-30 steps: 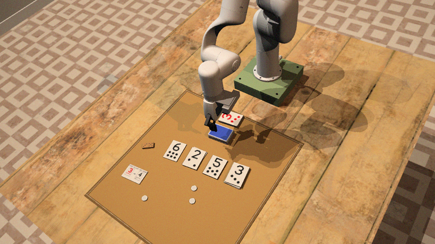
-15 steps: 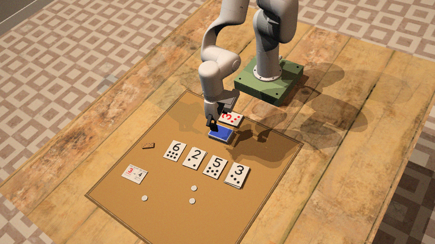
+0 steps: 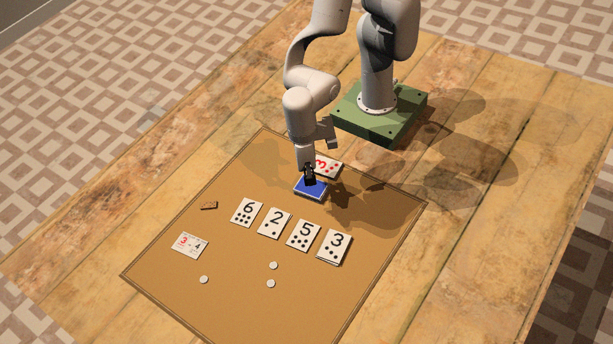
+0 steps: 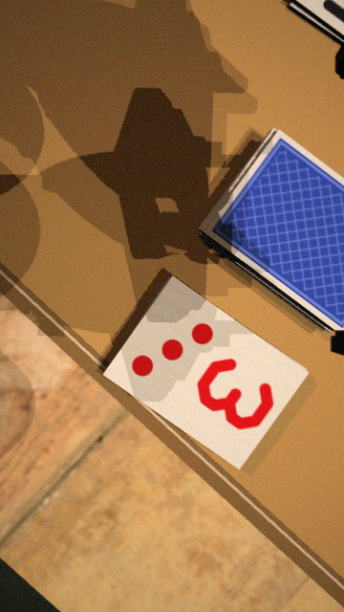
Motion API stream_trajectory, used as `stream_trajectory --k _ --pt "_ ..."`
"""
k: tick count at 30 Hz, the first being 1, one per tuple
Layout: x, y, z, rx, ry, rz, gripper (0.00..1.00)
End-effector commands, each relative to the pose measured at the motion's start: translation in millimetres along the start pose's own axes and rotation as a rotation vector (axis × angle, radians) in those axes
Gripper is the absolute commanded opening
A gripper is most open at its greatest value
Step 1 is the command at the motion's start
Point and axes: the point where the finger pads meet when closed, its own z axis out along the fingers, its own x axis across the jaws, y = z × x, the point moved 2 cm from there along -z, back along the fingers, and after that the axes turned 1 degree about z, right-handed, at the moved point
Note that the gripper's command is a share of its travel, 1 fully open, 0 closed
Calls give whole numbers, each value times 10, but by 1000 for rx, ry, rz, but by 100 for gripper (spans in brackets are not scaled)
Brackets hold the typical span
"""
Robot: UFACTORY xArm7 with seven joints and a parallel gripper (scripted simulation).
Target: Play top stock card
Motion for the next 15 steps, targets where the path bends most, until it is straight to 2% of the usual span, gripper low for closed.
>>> stream_trajectory --k 1,6,8,9,15 --pt "6 14 -12 12 21 -278 100" --pt "8 12 -12 -2 12 -534 100" --pt "8 12 -12 -2 12 -534 100" --pt "8 12 -12 -3 12 -685 100" --pt "9 8 -12 -19 -4 -962 100"
